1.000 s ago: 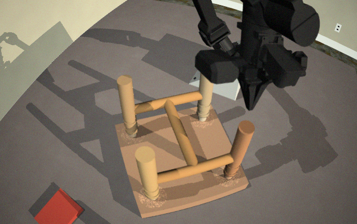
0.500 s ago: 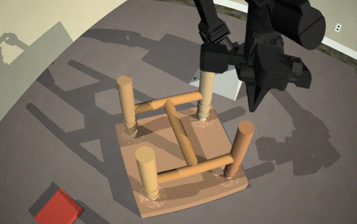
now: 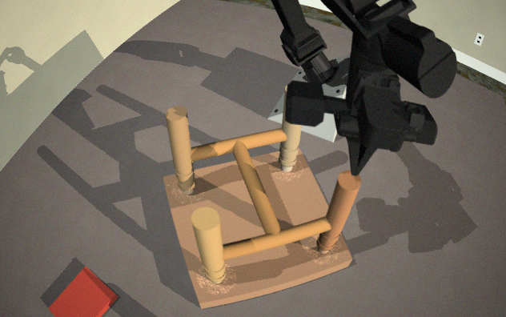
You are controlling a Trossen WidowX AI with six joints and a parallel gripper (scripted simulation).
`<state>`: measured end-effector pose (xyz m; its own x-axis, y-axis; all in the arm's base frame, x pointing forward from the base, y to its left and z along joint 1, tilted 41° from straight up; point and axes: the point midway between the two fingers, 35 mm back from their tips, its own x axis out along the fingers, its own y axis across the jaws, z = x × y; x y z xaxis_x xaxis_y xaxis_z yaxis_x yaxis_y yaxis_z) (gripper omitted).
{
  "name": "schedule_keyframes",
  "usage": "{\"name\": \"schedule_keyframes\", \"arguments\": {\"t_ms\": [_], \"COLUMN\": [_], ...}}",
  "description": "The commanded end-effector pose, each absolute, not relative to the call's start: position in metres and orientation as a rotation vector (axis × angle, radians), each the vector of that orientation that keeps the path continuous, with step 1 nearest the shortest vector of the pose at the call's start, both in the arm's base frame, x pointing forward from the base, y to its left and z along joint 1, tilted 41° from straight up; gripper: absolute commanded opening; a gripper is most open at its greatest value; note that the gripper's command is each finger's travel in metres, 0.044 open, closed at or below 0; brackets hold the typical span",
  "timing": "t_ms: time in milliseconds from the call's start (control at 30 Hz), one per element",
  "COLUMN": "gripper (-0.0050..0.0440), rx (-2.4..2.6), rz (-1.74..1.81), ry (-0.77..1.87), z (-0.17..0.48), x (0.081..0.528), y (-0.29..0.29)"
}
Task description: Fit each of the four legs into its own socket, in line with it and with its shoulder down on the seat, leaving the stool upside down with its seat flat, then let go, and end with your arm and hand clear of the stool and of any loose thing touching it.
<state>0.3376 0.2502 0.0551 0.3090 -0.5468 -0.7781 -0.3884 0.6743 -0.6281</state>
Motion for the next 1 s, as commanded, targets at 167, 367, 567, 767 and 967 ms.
{"name": "schedule_keyframes", "arguments": {"t_ms": [167, 367, 567, 767, 967], "gripper": [0.0, 0.0, 0.0, 0.0, 0.0], "rx": [-0.889, -0.889, -0.889, -0.89, -0.89], "rz": [-0.124, -0.124, -0.124, -0.124, -0.123], "ry": [1.296, 1.296, 1.296, 1.296, 1.296], "z": [0.049, 0.048, 0.044, 0.04, 0.037], "x": [0.34, 0.34, 0.341, 0.341, 0.341], "y": [0.241, 0.241, 0.238, 0.234, 0.231]}}
